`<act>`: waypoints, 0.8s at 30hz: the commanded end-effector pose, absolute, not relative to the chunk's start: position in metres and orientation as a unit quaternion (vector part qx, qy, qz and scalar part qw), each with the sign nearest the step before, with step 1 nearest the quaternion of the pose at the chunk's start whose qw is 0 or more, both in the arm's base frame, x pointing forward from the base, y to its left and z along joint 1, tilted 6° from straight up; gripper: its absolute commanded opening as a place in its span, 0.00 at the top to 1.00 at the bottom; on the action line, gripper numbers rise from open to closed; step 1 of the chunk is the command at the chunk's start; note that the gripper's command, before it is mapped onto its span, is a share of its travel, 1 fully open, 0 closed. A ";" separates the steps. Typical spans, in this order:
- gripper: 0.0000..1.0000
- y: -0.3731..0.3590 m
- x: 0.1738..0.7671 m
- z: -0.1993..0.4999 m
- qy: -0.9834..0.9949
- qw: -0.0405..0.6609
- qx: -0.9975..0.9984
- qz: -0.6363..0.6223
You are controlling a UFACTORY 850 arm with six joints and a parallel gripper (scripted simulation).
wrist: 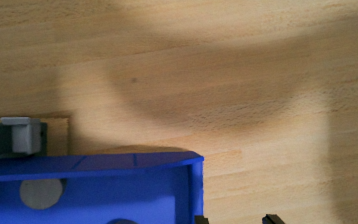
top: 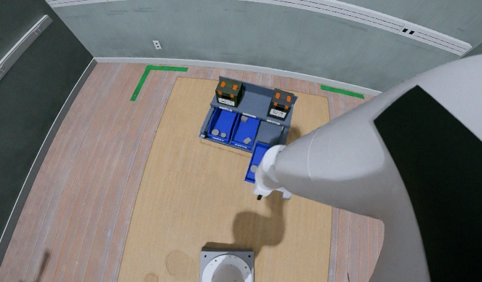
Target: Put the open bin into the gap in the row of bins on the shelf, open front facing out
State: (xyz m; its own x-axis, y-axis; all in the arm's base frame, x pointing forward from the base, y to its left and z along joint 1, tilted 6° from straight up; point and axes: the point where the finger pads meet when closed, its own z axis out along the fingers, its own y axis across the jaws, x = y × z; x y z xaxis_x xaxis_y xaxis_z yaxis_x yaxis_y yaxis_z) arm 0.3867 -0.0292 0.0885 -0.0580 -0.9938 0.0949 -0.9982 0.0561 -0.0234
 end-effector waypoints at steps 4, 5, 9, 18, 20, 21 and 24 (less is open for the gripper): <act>0.66 -0.030 0.382 0.088 -0.726 0.026 0.685 0.046; 0.66 -0.030 0.382 0.088 -0.726 0.026 0.685 0.046; 0.66 -0.029 0.385 0.088 -0.726 0.026 0.686 0.045; 0.66 -0.029 0.392 0.090 -0.726 0.026 0.685 0.046; 0.66 -0.029 0.392 0.090 -0.726 0.026 0.685 0.046; 0.66 -0.029 0.392 0.090 -0.726 0.026 0.685 0.046; 0.66 -0.029 0.392 0.090 -0.726 0.026 0.685 0.046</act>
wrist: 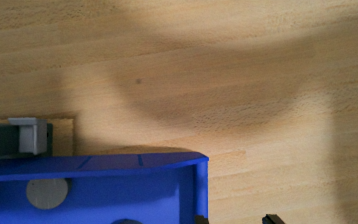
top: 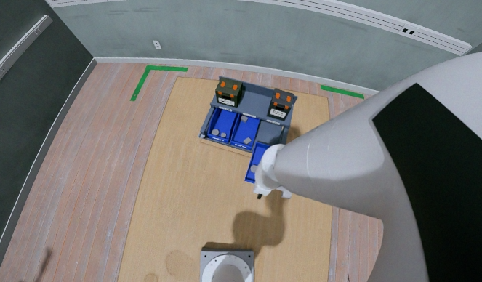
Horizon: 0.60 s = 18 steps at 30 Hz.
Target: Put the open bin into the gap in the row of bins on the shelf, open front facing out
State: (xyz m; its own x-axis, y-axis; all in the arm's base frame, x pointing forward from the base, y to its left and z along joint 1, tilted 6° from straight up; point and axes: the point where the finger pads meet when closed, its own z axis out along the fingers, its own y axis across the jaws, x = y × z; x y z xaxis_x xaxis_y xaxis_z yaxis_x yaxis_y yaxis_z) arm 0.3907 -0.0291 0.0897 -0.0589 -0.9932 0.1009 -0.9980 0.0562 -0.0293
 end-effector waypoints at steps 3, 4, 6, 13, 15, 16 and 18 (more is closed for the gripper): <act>0.66 -0.029 0.394 0.091 -0.726 0.026 0.685 0.046; 0.66 -0.029 0.395 0.091 -0.726 0.026 0.685 0.046; 0.66 -0.029 0.397 0.092 -0.726 0.026 0.685 0.046; 0.66 -0.029 0.397 0.092 -0.726 0.026 0.685 0.046; 0.66 -0.029 0.397 0.092 -0.726 0.026 0.685 0.046; 0.66 -0.029 0.397 0.092 -0.726 0.026 0.685 0.046; 0.66 -0.029 0.397 0.092 -0.726 0.026 0.685 0.046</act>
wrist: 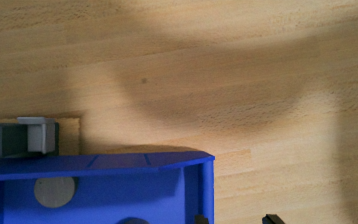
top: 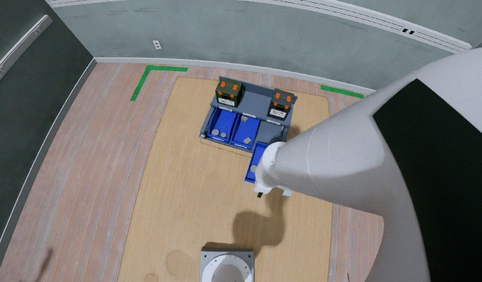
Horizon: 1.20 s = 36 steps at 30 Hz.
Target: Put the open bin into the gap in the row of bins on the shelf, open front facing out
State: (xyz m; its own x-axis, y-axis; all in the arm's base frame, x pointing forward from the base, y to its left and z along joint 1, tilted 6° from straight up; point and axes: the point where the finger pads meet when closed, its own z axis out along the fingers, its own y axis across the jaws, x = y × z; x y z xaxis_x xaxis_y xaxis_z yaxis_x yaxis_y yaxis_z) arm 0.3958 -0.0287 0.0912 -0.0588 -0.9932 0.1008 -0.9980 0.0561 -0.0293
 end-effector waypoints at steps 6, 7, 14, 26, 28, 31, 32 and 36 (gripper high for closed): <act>0.66 -0.029 0.399 0.092 -0.726 0.026 0.685 0.046; 0.66 -0.029 0.399 0.092 -0.726 0.026 0.685 0.046; 0.66 -0.029 0.399 0.092 -0.726 0.026 0.685 0.046; 0.00 -0.029 0.399 0.092 -0.726 0.026 0.685 0.046; 0.00 -0.029 0.399 0.092 -0.726 0.026 0.685 0.046; 0.00 -0.029 0.399 0.092 -0.726 0.026 0.685 0.046; 0.00 -0.029 0.399 0.092 -0.726 0.026 0.685 0.046; 0.00 -0.031 0.399 0.070 -0.724 0.004 0.686 0.069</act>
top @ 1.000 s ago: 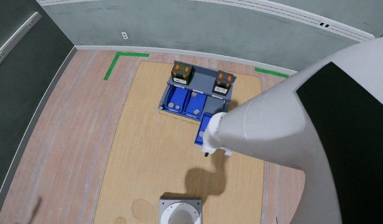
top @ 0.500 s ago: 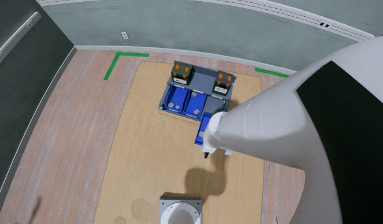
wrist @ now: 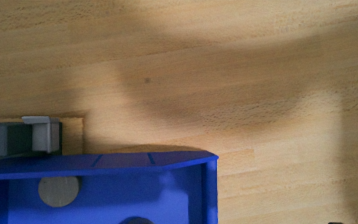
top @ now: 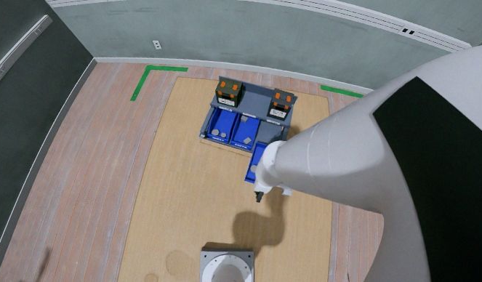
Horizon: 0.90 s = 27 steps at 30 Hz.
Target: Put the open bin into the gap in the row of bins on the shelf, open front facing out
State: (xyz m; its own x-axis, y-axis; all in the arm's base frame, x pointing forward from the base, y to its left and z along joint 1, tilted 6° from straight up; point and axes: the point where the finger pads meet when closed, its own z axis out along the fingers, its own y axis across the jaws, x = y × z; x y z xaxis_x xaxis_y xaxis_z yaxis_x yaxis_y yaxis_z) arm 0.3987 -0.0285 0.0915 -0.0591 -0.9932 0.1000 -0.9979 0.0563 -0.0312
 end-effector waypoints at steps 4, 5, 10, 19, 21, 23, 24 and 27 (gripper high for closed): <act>0.00 -0.034 0.398 0.038 -0.720 -0.029 0.685 0.104; 0.00 -0.034 0.398 0.038 -0.720 -0.029 0.685 0.104; 0.00 -0.034 0.398 0.038 -0.720 -0.029 0.685 0.104; 0.00 -0.036 0.397 0.014 -0.721 -0.028 0.687 0.088; 0.00 -0.037 0.397 0.008 -0.720 -0.029 0.685 0.104; 0.00 -0.037 0.397 0.008 -0.720 -0.029 0.685 0.104; 0.00 -0.037 0.397 0.008 -0.720 -0.029 0.685 0.104; 0.00 -0.037 0.397 0.008 -0.720 -0.029 0.685 0.104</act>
